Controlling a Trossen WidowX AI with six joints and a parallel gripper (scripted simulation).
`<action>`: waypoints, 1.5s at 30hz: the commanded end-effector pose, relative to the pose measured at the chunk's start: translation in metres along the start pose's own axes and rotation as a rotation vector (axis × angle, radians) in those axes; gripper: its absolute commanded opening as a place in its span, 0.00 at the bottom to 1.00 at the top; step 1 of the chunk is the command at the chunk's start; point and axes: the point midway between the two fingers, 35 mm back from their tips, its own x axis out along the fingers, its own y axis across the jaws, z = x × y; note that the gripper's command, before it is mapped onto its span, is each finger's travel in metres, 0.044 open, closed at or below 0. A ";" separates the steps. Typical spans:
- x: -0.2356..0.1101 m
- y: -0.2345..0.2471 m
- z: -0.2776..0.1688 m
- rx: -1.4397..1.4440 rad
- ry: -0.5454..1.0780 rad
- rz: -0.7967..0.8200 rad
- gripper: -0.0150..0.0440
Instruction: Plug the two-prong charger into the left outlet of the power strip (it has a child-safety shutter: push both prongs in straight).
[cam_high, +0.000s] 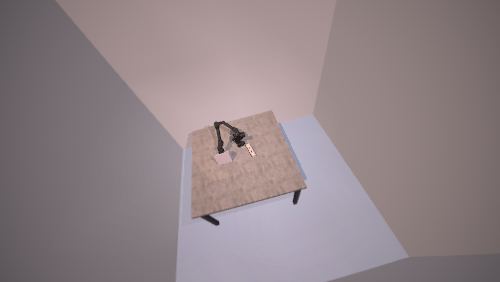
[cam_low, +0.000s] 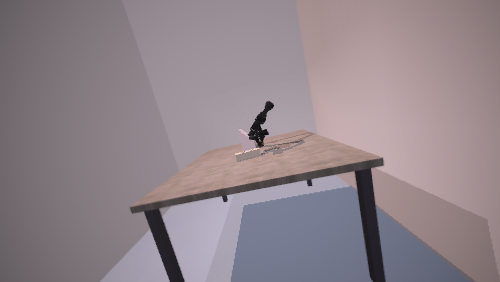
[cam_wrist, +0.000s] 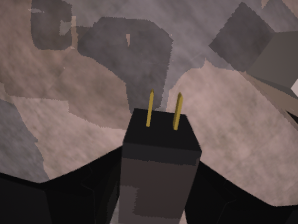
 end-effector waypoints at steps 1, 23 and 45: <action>0.004 -0.008 -0.004 0.041 0.005 0.004 0.25; 0.019 -0.044 -0.026 0.220 0.005 0.013 0.25; 0.035 -0.074 -0.053 0.398 0.002 0.028 0.25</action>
